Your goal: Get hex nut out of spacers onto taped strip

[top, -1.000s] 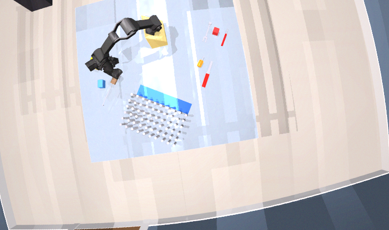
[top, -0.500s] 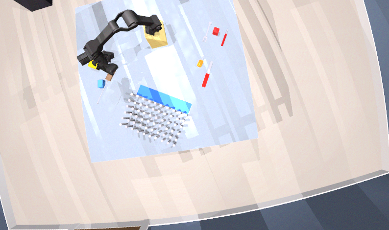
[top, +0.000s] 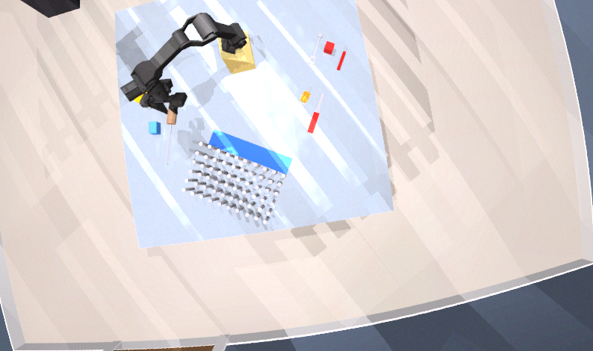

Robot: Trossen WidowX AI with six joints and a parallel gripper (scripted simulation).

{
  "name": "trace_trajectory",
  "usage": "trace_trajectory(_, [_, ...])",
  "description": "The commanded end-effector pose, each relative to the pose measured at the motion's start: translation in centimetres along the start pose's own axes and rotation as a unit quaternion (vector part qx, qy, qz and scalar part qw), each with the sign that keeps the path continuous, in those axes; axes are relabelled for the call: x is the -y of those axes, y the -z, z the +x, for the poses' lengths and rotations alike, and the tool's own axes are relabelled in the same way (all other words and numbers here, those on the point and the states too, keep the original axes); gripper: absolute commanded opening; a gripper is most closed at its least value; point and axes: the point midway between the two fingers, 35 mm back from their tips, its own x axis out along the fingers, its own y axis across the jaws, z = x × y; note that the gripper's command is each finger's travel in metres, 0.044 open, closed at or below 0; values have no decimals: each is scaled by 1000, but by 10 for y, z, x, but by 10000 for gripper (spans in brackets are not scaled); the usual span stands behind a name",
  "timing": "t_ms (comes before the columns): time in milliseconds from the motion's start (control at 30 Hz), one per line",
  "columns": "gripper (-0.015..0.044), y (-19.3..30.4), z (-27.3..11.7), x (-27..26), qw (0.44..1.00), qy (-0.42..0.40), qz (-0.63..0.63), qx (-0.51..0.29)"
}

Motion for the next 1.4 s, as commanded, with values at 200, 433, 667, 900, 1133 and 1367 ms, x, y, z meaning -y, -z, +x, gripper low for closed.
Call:
trace_trajectory(200, [0,10,-7,23,982,-5,-189,-4])
trace_trajectory(433, [0,14,-9,38,952,-6,-306,-3])
trace_trajectory(667, [0,18,-11,53,908,-8,-419,-1])
trace_trajectory(900, [0,20,-12,68,851,-8,-526,0])
trace_trajectory(1133, [0,22,-14,83,781,-9,-625,2])
trace_trajectory(1367, [0,22,-15,98,699,-9,-715,3])
